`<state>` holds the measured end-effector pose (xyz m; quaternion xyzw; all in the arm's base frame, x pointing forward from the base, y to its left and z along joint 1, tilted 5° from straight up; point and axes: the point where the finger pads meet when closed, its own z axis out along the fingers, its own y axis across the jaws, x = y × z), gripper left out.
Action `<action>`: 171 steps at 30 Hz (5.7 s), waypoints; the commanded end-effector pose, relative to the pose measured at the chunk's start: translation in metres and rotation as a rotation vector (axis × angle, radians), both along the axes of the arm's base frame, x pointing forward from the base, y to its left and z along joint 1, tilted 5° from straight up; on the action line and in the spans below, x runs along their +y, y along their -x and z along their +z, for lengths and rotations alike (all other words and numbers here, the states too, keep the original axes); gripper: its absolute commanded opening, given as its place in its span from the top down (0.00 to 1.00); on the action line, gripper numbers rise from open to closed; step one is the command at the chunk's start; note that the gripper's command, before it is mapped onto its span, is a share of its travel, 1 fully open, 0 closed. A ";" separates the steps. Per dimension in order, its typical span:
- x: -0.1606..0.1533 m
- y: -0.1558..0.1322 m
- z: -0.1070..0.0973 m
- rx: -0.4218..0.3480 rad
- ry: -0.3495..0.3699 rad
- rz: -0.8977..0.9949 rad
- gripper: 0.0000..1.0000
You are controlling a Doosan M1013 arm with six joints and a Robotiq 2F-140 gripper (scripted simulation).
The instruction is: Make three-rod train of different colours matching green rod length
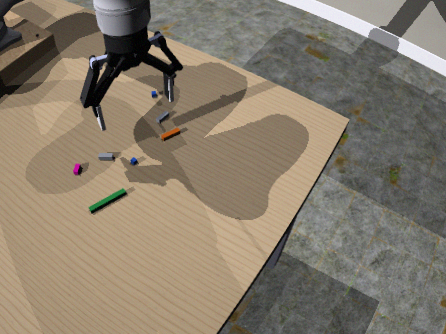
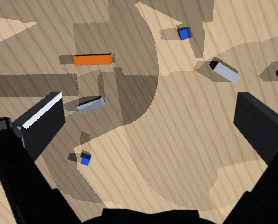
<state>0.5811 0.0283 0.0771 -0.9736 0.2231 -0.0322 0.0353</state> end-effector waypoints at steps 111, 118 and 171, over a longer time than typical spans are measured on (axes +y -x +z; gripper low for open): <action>0.121 0.054 -0.041 0.017 -0.012 -0.370 0.85; 0.121 0.054 -0.042 0.017 -0.012 -0.370 0.85; 0.121 0.054 -0.052 0.017 -0.012 -0.370 0.85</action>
